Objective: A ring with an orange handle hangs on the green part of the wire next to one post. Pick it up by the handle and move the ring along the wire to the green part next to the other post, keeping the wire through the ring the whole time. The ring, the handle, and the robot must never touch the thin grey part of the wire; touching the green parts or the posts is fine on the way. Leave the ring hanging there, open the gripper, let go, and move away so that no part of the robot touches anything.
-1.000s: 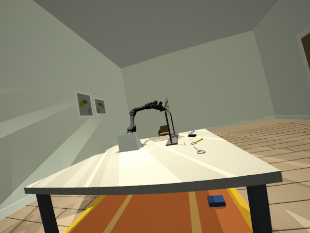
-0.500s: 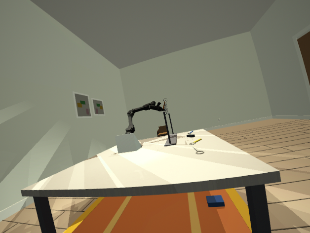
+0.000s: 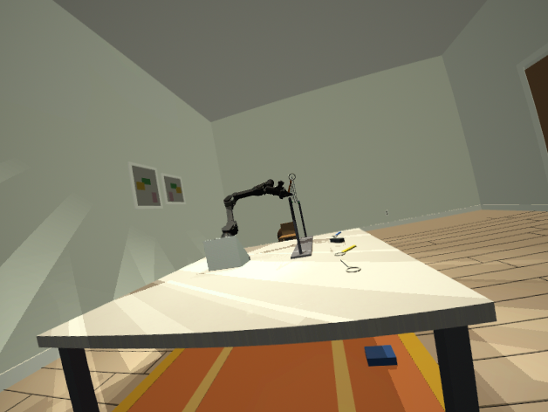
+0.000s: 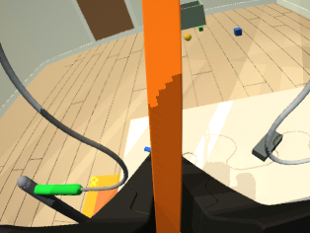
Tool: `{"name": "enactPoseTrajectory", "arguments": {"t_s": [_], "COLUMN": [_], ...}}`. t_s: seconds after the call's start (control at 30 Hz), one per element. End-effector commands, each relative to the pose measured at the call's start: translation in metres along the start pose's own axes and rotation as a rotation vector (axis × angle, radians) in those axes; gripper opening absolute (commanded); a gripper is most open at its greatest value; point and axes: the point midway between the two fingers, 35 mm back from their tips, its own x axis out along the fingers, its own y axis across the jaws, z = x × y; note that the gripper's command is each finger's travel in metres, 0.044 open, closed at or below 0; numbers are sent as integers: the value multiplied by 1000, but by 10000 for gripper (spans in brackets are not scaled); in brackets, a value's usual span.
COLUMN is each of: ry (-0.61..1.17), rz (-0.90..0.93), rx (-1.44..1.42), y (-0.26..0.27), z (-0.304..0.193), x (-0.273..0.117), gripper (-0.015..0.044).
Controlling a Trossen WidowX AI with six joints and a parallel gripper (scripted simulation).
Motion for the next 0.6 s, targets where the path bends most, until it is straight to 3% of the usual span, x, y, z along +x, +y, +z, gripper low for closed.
{"name": "enactPoseTrajectory", "arguments": {"t_s": [0.0, 0.57], "ry": [-9, -34], "rz": [33, 120], "rx": [53, 245], "y": [5, 13], "z": [0, 1], "x": [-3, -3], "gripper": [-150, -150]}}
